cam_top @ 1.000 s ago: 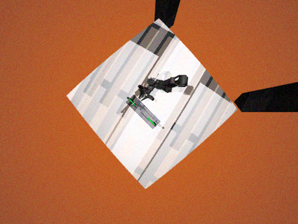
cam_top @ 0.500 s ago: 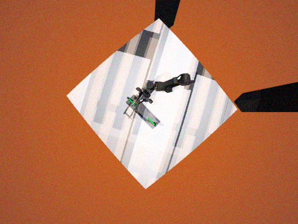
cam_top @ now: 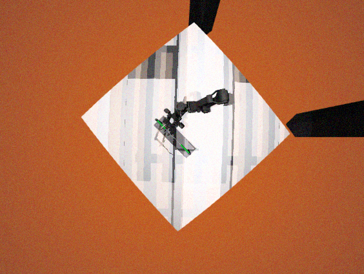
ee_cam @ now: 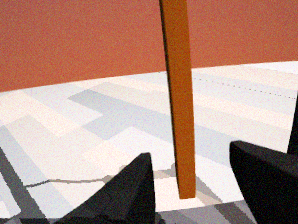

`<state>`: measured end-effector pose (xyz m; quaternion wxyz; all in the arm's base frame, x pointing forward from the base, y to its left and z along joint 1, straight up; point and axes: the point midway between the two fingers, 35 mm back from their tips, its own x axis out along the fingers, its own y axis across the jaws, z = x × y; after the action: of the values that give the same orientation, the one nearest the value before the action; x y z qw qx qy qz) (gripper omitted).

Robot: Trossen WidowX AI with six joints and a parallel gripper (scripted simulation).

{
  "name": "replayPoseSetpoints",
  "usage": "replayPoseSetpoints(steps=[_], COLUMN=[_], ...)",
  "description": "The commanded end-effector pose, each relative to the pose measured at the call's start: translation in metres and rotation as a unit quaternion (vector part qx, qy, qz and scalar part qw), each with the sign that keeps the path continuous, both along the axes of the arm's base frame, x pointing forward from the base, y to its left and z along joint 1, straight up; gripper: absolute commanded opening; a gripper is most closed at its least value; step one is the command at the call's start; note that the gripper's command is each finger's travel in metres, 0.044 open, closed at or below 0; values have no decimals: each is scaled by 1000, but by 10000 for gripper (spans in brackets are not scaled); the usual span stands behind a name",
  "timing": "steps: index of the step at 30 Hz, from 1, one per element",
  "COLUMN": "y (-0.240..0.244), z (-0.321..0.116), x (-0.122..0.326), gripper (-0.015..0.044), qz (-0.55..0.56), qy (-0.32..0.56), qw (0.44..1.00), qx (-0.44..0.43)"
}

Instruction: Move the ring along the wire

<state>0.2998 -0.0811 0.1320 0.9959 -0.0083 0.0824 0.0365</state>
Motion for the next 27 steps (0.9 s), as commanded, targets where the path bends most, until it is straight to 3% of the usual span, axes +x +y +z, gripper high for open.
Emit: replayPoseSetpoints(steps=[1, 27], y=[0, 4], z=[1, -8], x=[6, 45], gripper=[160, 160], qz=[-1, -1], qy=[-2, -4], qw=[1000, 1000], qx=[0, 1])
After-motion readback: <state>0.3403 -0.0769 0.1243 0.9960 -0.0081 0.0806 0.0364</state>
